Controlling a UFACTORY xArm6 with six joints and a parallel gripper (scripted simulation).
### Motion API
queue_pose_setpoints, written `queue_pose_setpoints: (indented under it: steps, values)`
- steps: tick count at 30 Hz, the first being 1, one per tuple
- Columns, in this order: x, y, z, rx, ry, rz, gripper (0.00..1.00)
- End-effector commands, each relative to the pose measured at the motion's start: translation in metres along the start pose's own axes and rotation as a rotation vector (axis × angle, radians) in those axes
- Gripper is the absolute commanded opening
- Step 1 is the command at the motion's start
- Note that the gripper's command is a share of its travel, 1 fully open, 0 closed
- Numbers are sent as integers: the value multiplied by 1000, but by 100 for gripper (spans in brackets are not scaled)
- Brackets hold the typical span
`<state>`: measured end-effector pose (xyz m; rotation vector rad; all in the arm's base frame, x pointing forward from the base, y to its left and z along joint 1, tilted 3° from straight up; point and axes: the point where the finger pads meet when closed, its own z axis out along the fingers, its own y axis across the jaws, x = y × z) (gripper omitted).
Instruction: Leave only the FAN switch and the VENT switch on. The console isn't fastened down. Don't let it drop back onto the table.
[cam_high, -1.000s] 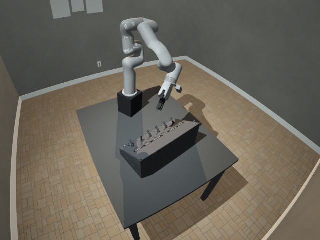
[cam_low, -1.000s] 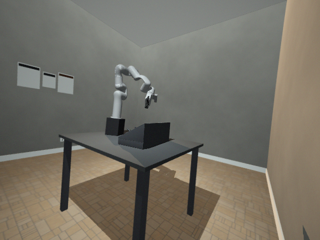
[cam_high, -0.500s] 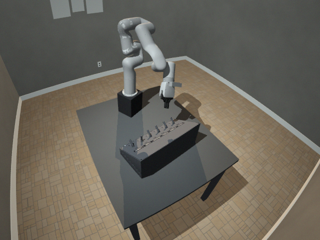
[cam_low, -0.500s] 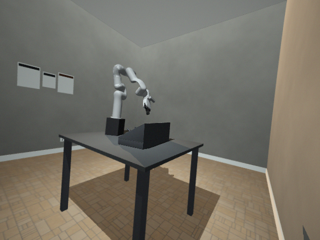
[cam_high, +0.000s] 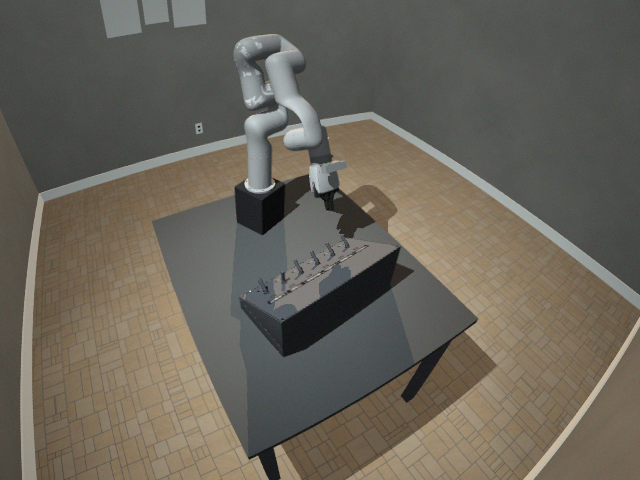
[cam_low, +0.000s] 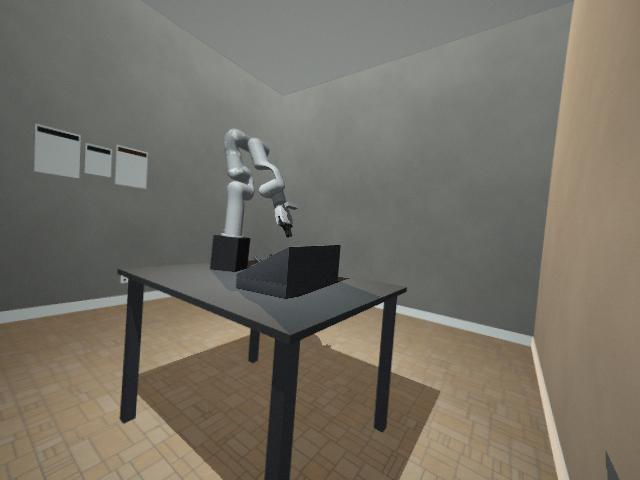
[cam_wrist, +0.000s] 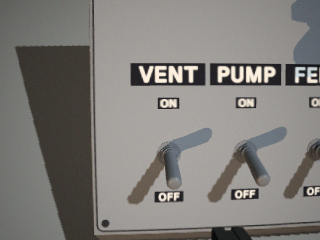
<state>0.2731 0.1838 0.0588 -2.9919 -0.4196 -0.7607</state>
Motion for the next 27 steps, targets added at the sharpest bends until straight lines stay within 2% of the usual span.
queue_pose_setpoints:
  steps: [1, 10, 27]
  values:
    - [-10, -6, -1, 39, 82, 1, 0]
    - [-26, -11, -2, 64, 56, -8, 0]
    - [-27, -12, -2, 66, 54, -8, 0]
